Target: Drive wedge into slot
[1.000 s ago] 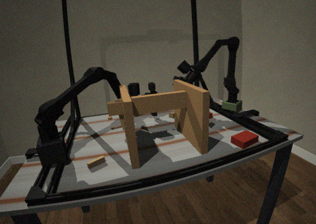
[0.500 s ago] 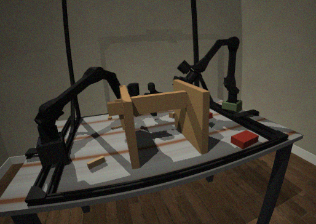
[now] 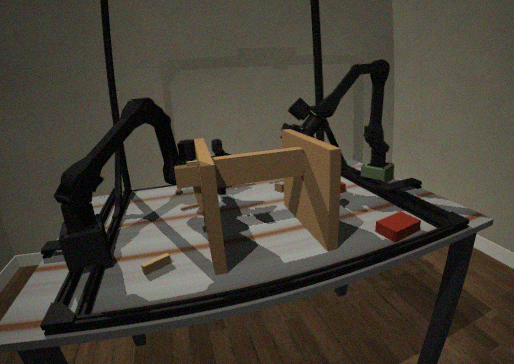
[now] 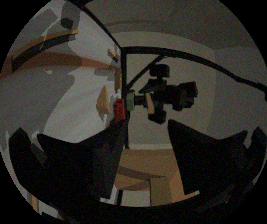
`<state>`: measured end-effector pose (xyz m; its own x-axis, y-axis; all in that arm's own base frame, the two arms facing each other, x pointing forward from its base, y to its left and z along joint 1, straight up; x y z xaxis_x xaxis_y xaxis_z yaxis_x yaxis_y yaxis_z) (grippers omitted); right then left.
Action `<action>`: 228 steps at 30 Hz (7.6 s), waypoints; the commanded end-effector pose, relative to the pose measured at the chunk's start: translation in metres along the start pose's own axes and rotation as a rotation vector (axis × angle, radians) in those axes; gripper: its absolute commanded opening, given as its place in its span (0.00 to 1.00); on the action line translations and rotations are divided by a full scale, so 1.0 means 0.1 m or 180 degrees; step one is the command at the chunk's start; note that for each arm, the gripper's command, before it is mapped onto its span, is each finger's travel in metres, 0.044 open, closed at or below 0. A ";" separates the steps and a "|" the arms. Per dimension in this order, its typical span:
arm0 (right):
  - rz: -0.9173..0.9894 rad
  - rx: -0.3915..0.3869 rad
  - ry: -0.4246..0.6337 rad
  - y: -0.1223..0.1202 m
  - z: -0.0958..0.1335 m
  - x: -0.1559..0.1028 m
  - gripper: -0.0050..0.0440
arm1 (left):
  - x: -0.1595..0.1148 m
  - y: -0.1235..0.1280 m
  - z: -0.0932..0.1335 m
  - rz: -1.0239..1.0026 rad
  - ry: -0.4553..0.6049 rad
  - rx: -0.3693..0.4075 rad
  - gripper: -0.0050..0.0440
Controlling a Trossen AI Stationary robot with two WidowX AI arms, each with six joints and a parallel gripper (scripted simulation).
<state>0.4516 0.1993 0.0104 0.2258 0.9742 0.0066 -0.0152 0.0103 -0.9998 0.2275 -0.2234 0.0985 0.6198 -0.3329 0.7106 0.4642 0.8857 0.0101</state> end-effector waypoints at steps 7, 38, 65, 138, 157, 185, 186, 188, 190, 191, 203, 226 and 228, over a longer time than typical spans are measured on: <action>-0.0820 -0.0051 -0.0123 -0.83 -0.18 -0.21 0.85 | 0.00 0.00 0.00 -0.0001 0.0000 0.0004 0.10; -0.4823 0.0367 -0.0716 -3.09 1.28 -2.27 1.00 | 0.00 0.00 0.00 -0.0001 0.0000 0.0004 0.10; -0.5021 0.0412 -0.0732 -3.09 1.41 -2.34 1.00 | 1.55 1.13 0.50 0.0391 -0.0851 0.0394 0.10; -0.5021 0.0412 -0.0732 -3.09 1.41 -2.34 1.00 | 1.80 2.57 1.16 -0.5472 0.3626 0.0126 0.10; -0.5021 0.0412 -0.0732 -3.09 1.41 -2.34 1.00 | 1.93 2.57 0.97 -0.5468 0.3622 0.0131 0.10; -0.5021 0.0412 -0.0732 -3.09 1.41 -2.34 1.00 | 1.85 2.57 0.92 -0.5467 0.3613 0.0138 0.10; -0.5021 0.0412 -0.0732 -3.09 1.41 -2.34 1.00 | 1.85 2.57 0.91 -0.5467 0.3613 0.0138 0.10; -0.5021 0.0412 -0.0732 -3.09 1.41 -2.34 1.00 | 1.84 2.57 0.90 -0.5467 0.3613 0.0138 0.10; -0.5021 0.0412 -0.0732 -3.09 1.41 -2.34 1.00 | 1.83 2.57 0.89 -0.5467 0.3613 0.0138 0.10; -0.5021 0.0412 -0.0732 -3.09 1.41 -2.34 1.00 | 1.84 2.57 0.88 -0.5472 0.3614 0.0123 0.10; -0.5021 0.0412 -0.0732 -3.09 1.41 -2.34 1.00 | 1.84 2.57 0.88 -0.5472 0.3616 0.0121 0.10; -0.5019 0.0409 -0.0724 -3.09 1.41 -2.34 1.00 | 1.78 2.57 0.83 -0.5474 0.3615 0.0121 0.10; -0.5019 0.0409 -0.0724 -3.09 1.41 -2.34 1.00 | 1.78 2.57 0.83 -0.5474 0.3615 0.0121 0.10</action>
<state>0.2663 -0.0001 0.3198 -0.0477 -0.0168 0.9987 0.0015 0.9999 0.0169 0.4064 -0.0286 0.2872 -0.3047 -0.6443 -0.7015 0.8713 -0.4860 0.0679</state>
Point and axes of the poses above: on each arm, the point midway between the two fingers, 35 mm back from their tips, its own z axis back along the fingers, its own y axis across the jaws, x = y × z, the point moved 5 cm from there along z, back along the fingers, and after that the axes turned 1 degree about -z, right-handed, at the moved point
